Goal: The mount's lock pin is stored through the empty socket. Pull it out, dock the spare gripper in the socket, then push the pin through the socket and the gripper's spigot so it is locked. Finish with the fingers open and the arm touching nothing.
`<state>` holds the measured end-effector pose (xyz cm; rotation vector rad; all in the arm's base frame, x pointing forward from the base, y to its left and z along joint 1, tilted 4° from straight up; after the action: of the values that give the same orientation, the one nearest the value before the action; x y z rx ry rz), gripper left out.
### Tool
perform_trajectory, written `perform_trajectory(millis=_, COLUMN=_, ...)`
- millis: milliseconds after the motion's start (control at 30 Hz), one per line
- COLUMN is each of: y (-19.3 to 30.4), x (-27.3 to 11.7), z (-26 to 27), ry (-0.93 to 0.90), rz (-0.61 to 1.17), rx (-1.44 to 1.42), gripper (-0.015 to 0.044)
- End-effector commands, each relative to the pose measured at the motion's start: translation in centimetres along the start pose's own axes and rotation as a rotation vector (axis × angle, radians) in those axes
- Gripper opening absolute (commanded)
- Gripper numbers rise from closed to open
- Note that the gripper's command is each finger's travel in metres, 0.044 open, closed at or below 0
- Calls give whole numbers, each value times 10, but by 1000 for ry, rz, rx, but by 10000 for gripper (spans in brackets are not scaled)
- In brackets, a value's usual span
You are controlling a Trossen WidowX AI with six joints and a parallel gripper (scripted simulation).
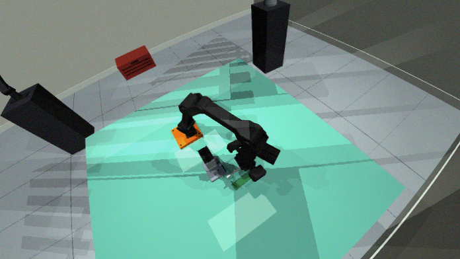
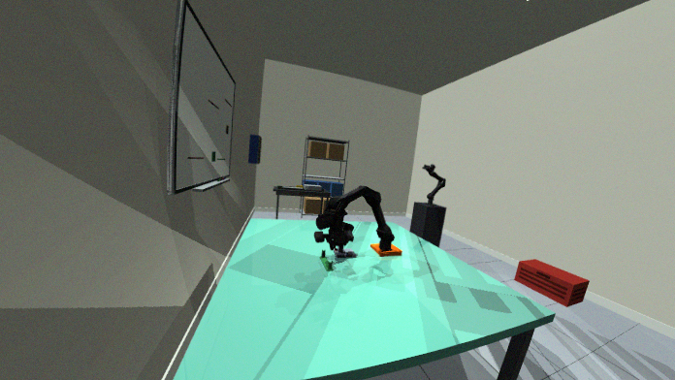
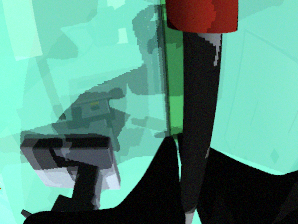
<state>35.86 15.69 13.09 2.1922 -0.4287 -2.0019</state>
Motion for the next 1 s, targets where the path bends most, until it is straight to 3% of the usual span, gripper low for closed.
perform_trajectory(millis=0, y=0, x=-10, z=13, ry=10, rz=-13, rx=11, gripper=0)
perform_trajectory(millis=967, y=8, x=-21, z=88, ry=-18, rz=-15, rx=45, gripper=0)
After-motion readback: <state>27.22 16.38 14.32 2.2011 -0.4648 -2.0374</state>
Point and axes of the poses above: the point midway between the two fingers, 35 mm back from their tips, its own x axis out along the fingers, its own z axis across the jaws, y = z × x, the point moved 3 cm from there along -x, back along the fingers, and after that the axes turned 12 degrees about x, right-handed, at the moved point
